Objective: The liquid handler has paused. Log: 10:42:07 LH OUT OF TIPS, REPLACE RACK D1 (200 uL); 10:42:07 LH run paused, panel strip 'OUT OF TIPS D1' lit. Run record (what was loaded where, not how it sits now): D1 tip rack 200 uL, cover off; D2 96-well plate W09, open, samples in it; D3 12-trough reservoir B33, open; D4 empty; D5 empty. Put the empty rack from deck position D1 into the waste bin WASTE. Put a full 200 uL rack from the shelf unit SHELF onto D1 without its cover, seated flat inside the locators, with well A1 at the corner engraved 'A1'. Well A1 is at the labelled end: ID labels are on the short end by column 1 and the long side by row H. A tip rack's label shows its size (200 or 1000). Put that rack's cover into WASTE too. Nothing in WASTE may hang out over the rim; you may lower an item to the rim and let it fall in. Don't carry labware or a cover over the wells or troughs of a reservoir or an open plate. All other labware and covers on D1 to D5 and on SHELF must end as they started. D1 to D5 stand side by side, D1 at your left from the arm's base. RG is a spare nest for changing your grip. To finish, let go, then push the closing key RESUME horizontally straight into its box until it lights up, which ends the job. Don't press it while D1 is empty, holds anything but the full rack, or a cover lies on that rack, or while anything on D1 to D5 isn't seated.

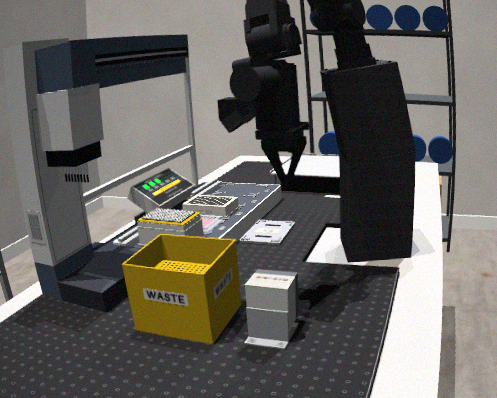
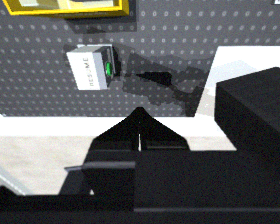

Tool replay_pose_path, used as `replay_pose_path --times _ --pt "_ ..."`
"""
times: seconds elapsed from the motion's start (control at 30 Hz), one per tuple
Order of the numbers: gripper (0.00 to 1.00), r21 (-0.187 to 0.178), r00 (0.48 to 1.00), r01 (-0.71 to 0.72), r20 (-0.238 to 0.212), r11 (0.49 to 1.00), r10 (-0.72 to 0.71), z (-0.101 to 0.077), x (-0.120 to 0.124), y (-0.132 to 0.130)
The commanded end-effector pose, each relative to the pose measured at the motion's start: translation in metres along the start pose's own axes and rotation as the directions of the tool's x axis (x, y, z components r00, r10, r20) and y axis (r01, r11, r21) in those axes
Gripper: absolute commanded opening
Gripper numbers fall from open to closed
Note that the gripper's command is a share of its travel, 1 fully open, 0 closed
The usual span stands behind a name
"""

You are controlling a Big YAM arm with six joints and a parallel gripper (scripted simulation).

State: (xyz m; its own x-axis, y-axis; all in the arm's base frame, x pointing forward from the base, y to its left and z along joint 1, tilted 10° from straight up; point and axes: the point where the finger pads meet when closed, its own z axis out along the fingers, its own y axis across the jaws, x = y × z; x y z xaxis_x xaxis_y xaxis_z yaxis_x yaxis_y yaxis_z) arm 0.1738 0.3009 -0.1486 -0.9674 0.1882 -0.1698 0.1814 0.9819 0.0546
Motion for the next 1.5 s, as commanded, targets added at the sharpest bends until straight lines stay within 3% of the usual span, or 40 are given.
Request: replay_pose_path --times 0.0,1.47 --pt "0.00 -0.010 1.000 0.001 0.005 1.000 -0.001 0.008 -0.006 0.007" --pt "0.00 -0.002 1.000 0.002 0.002 1.000 -0.002 0.076 -0.004 0.001"
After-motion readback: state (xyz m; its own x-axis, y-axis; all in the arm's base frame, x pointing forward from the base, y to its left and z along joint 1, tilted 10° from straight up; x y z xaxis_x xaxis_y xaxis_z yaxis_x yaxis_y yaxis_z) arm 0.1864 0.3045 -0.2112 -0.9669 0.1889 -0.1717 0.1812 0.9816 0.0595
